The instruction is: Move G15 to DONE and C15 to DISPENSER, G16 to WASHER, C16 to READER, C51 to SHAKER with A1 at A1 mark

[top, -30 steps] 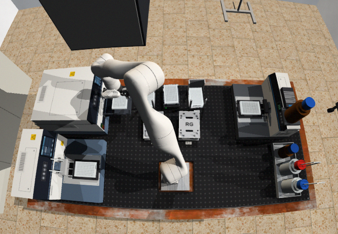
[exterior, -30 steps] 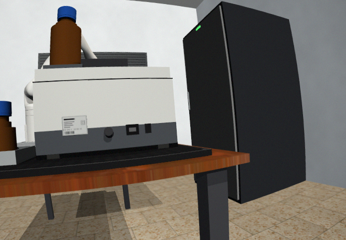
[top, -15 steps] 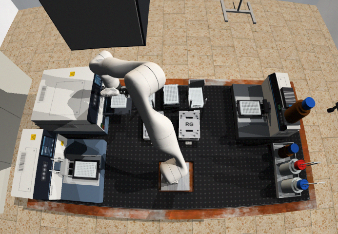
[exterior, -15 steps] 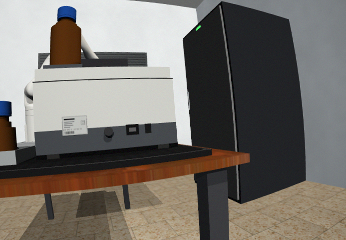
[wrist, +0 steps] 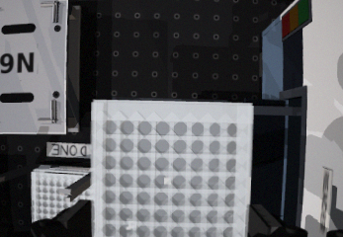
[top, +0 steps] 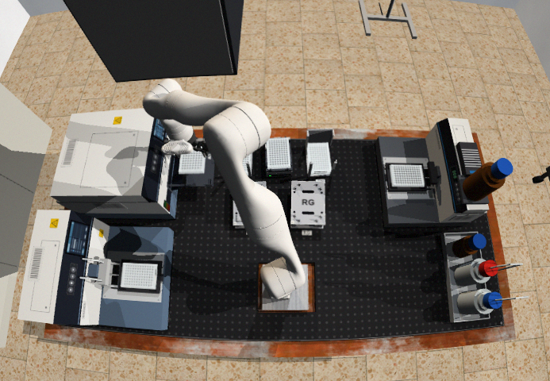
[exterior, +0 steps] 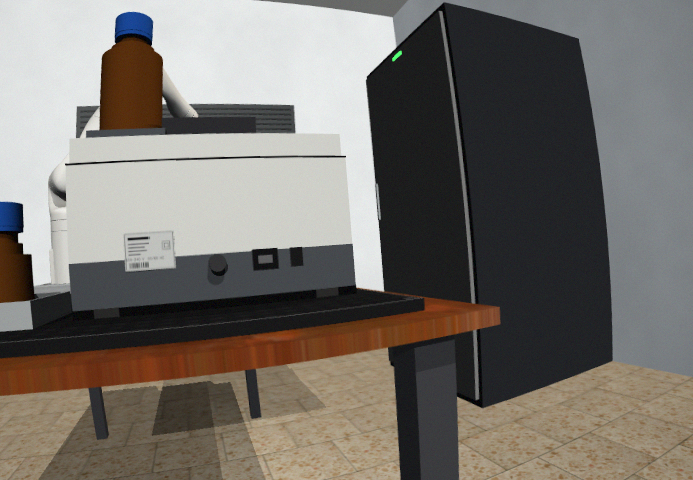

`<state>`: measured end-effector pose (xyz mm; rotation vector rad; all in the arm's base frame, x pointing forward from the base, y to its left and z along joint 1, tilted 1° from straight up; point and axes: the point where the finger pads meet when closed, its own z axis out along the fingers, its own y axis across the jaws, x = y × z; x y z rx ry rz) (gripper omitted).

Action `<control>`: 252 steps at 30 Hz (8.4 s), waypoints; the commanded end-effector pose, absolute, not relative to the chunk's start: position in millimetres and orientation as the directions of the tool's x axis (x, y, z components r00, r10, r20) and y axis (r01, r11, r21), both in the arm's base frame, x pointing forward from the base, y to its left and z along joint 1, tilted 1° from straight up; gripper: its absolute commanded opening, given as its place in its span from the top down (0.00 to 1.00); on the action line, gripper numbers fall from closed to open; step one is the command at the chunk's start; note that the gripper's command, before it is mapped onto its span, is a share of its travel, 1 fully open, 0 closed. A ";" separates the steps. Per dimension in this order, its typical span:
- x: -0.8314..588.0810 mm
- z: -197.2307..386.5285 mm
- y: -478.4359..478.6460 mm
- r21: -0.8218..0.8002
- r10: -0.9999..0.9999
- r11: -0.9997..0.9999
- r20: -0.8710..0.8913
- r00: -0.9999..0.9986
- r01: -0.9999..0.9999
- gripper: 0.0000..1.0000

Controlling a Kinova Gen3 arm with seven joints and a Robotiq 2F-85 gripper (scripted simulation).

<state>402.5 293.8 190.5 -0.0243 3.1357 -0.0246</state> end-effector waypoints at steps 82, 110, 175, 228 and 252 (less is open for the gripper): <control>483.2 194.4 161.7 -0.015 0.000 1.000 -0.008 -1.000 0.000 0.06; 483.4 169.1 161.3 -0.015 0.000 1.000 -0.008 -1.000 0.000 0.06; 483.8 122.7 160.6 -0.015 0.000 1.000 -0.008 -1.000 0.000 0.06; 484.0 91.4 160.1 -0.015 0.000 1.000 -0.008 -1.000 0.000 0.06; 484.1 76.8 159.9 -0.015 0.000 1.000 -0.008 -1.000 0.000 0.06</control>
